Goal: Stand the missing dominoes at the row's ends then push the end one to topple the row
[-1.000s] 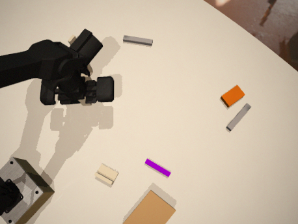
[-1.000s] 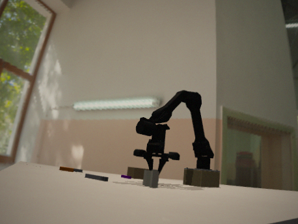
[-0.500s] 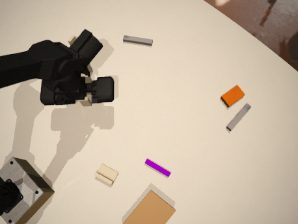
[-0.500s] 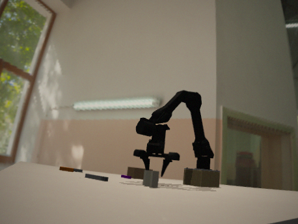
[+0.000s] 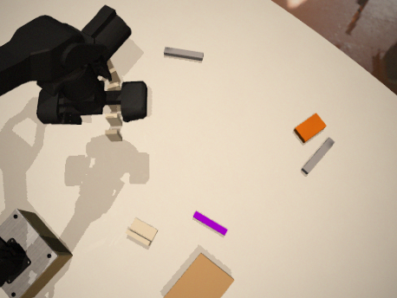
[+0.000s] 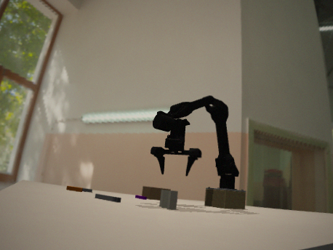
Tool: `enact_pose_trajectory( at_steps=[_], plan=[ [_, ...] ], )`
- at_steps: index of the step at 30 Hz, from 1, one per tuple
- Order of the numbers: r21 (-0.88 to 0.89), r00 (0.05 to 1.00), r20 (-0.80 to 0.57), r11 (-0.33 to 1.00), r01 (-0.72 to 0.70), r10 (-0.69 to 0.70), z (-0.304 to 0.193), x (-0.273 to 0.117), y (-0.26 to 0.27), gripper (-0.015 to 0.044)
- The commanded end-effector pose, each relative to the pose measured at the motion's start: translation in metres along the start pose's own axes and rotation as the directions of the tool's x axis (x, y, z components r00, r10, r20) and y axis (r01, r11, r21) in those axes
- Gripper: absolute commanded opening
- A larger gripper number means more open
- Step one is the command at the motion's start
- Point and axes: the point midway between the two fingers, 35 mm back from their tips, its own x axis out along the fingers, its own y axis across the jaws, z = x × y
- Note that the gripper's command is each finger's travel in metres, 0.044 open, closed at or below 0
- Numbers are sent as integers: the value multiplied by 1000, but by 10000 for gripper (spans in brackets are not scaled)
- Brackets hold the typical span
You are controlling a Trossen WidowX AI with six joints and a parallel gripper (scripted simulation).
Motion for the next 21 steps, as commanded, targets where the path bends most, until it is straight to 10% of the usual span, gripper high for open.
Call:
enact_pose_trajectory(
  at_steps=[1,4,21],
  plan=[
    [-1,1000,22,1000,16,-16,-4,-49,2,440],
    [-1,1000,22,1000,16,-16,-4,-50,2,440],
    [497,1000,11,868,9,-16,-171,34,-36,0]
  ],
)
